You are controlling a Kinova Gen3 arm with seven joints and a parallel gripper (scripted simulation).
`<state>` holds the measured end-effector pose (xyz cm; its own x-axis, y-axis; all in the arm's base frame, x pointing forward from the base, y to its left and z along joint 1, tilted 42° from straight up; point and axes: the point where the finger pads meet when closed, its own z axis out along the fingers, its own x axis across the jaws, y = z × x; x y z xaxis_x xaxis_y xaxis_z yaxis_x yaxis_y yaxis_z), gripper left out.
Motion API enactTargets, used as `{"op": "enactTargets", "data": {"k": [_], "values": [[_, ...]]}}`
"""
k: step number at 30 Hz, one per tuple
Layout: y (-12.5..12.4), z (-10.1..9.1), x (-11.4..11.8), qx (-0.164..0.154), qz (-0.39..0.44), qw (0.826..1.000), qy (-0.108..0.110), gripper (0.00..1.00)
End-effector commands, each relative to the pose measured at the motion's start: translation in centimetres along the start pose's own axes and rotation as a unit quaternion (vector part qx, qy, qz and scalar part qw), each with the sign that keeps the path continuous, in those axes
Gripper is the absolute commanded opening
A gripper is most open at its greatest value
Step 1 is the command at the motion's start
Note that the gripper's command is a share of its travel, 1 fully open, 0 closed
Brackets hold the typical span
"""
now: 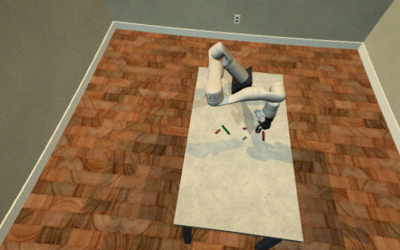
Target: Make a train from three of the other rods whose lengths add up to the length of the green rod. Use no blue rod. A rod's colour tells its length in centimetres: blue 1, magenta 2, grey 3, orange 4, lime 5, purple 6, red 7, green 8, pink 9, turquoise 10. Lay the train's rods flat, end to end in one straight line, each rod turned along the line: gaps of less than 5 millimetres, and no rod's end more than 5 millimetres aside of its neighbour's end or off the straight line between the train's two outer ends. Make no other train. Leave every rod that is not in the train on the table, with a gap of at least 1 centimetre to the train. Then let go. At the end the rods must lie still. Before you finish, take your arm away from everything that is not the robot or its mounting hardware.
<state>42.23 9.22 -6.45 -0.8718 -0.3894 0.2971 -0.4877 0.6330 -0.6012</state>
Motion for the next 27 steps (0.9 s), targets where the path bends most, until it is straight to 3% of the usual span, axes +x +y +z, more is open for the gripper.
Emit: {"op": "enactTargets", "data": {"k": [1,11,21,27], "values": [[-0.1,-0.1,0.5,0.000,0.017,1.000,-0.002,0.24],[0.0,-0.2,2.8,-0.001,0.120,0.993,-0.003,0.24],[0.0,-0.2,6.1,0.000,0.253,0.968,-0.002,0.24],[0.0,-0.1,7.0,0.000,0.291,0.957,-0.002,0.24]]}}
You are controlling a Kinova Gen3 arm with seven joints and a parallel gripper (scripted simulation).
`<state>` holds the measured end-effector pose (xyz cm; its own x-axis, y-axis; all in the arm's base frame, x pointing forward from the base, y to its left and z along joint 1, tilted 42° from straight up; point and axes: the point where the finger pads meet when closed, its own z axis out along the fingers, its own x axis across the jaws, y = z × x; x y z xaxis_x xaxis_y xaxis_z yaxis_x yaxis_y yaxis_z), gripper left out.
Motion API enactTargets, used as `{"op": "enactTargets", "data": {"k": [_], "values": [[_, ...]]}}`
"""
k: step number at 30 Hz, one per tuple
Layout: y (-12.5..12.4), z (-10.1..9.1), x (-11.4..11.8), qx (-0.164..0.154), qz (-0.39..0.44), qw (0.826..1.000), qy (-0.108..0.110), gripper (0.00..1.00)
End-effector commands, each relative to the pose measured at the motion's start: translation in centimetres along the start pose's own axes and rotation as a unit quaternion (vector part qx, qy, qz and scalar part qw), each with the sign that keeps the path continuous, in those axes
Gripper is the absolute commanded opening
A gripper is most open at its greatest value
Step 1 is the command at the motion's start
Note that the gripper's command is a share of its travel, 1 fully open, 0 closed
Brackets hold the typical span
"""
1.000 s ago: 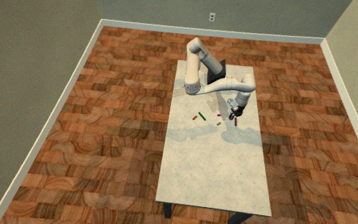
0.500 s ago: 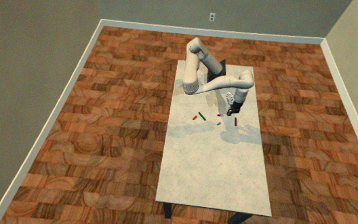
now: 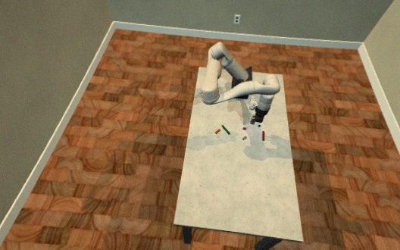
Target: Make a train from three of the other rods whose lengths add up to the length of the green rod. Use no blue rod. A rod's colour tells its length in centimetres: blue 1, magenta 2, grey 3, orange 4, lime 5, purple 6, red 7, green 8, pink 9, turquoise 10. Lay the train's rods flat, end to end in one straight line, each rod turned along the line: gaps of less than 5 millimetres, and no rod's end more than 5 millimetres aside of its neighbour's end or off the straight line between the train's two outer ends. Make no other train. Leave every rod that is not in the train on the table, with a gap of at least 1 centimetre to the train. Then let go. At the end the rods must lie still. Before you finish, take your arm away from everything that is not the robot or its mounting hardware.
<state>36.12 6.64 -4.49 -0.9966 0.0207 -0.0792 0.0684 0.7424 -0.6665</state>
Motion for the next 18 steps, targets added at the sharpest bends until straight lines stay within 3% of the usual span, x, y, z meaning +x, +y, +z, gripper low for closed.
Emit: {"op": "enactTargets", "data": {"k": [1,18], "values": [[-0.30,-0.11,0.19,-0.001,0.014,1.000,-0.002,0.24],[-0.77,-0.07,0.89,0.000,0.048,0.999,-0.002,0.24]]}}
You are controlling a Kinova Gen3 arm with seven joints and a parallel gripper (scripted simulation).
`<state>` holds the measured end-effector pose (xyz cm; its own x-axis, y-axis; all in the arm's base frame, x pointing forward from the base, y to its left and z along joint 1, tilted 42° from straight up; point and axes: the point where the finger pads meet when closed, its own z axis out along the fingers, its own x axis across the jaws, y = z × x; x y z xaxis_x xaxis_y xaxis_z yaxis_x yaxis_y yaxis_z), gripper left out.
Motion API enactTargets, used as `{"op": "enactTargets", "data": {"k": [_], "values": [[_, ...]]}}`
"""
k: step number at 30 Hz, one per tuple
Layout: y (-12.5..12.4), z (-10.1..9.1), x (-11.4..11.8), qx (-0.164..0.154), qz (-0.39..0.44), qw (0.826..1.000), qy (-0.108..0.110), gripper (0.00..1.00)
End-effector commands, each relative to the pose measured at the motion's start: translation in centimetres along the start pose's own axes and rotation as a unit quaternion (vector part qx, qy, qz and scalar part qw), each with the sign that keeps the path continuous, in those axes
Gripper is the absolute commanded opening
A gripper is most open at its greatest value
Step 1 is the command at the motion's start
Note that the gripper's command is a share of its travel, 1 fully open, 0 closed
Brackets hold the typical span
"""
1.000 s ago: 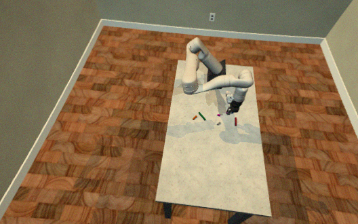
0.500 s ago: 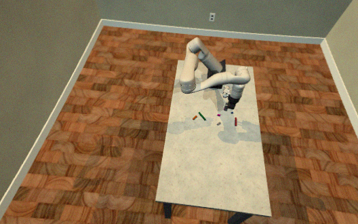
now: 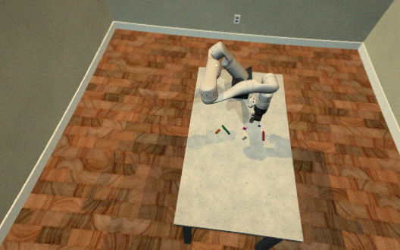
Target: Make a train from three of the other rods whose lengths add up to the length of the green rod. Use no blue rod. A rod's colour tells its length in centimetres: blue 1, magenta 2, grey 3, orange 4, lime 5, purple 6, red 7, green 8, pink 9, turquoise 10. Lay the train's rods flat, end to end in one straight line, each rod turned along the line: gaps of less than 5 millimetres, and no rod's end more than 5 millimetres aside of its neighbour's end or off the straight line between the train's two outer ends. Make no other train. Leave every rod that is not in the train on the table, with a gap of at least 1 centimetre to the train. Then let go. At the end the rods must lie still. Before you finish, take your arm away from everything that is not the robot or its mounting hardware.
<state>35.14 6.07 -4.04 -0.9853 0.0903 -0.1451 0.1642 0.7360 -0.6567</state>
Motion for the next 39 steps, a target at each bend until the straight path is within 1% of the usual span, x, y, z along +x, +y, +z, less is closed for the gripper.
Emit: {"op": "enactTargets", "data": {"k": [1,9,16,21,30,32,36,39], "values": [[0.0,-0.1,0.0,-0.001,0.000,1.000,-0.001,0.24],[0.0,0.0,0.0,-0.001,0.000,1.000,-0.001,0.24],[0.0,0.6,0.0,-0.001,0.000,1.000,-0.001,0.24],[0.0,2.2,0.0,-0.001,0.000,1.000,-0.001,0.24],[0.0,6.2,0.1,-0.001,0.000,1.000,-0.001,0.24],[0.0,6.2,0.1,-0.001,0.000,1.000,-0.001,0.24],[0.0,7.6,0.1,-0.001,0.000,1.000,-0.001,0.24],[0.0,8.3,0.1,-0.001,0.000,1.000,-0.001,0.24]]}}
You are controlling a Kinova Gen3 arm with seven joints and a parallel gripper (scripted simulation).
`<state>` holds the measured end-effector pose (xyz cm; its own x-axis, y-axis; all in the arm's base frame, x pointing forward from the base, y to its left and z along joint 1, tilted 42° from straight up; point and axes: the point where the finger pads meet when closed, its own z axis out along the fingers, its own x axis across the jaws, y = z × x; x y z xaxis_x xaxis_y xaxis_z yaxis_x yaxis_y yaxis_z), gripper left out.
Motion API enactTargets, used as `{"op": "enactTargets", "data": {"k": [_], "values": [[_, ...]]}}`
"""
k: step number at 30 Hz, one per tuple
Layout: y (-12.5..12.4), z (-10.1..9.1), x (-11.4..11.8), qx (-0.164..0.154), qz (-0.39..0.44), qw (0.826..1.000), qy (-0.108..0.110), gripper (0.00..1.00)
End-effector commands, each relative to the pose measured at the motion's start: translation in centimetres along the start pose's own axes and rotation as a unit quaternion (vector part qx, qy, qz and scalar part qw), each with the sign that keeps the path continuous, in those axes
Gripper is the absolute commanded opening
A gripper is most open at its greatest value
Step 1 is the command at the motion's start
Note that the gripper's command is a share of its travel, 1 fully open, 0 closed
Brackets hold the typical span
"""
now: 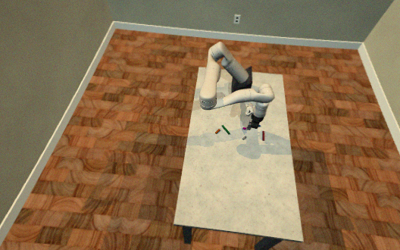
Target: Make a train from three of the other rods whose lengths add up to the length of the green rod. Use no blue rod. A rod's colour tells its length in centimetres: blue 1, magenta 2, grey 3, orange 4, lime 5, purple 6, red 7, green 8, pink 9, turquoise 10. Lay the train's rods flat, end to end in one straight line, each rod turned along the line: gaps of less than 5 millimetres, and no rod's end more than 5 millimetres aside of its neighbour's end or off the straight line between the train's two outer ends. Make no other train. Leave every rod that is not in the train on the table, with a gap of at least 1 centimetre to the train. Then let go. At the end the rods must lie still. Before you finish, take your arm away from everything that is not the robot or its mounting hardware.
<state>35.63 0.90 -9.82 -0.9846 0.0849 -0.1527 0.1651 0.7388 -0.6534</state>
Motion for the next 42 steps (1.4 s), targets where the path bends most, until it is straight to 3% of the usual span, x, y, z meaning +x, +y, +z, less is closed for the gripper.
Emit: {"op": "enactTargets", "data": {"k": [1,42], "values": [[-0.07,0.65,0.24,0.001,0.000,1.000,0.004,0.24],[-0.08,0.94,0.24,0.001,0.000,1.000,0.004,0.24]]}}
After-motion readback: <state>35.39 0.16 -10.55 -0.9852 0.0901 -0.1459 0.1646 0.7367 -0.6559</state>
